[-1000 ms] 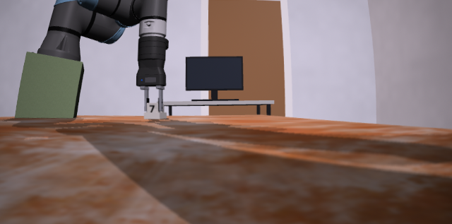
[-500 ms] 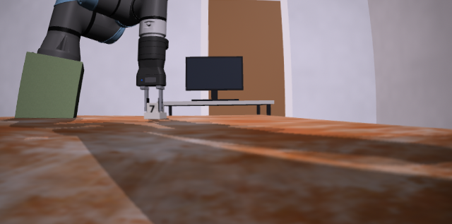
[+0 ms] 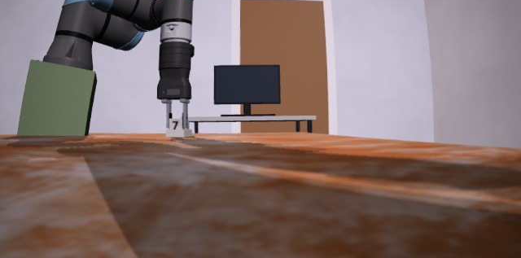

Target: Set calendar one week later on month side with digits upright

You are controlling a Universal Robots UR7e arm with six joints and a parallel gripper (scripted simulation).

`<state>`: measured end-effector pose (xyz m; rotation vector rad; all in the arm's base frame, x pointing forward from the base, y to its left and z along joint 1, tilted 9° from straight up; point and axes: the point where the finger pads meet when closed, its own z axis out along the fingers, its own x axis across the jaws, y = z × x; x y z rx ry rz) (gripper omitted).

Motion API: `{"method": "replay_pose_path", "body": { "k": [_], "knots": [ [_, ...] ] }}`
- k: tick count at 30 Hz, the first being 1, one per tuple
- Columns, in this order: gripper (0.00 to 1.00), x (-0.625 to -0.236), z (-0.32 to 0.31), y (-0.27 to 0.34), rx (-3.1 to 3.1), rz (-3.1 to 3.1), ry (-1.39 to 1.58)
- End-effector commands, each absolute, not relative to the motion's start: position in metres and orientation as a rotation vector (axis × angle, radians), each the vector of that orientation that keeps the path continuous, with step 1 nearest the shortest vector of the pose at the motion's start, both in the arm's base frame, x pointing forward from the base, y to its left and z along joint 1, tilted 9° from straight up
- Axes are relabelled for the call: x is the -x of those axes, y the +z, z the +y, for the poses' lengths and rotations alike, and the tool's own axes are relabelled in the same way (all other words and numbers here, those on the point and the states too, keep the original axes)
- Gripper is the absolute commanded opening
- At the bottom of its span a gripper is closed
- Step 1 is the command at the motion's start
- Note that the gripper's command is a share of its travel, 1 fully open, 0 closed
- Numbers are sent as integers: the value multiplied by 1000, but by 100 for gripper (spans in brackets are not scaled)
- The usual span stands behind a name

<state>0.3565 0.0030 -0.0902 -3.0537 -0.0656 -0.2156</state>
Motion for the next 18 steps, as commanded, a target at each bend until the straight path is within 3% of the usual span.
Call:
{"method": "replay_pose_path", "body": {
  "k": [1,14,18],
  "knots": [
    [60,-357,3,-90,3054,-66,-217],
    [60,-357,3,-90,3054,-66,-217],
    [72,-357,3,-90,3054,-66,-217]
  ]
}}
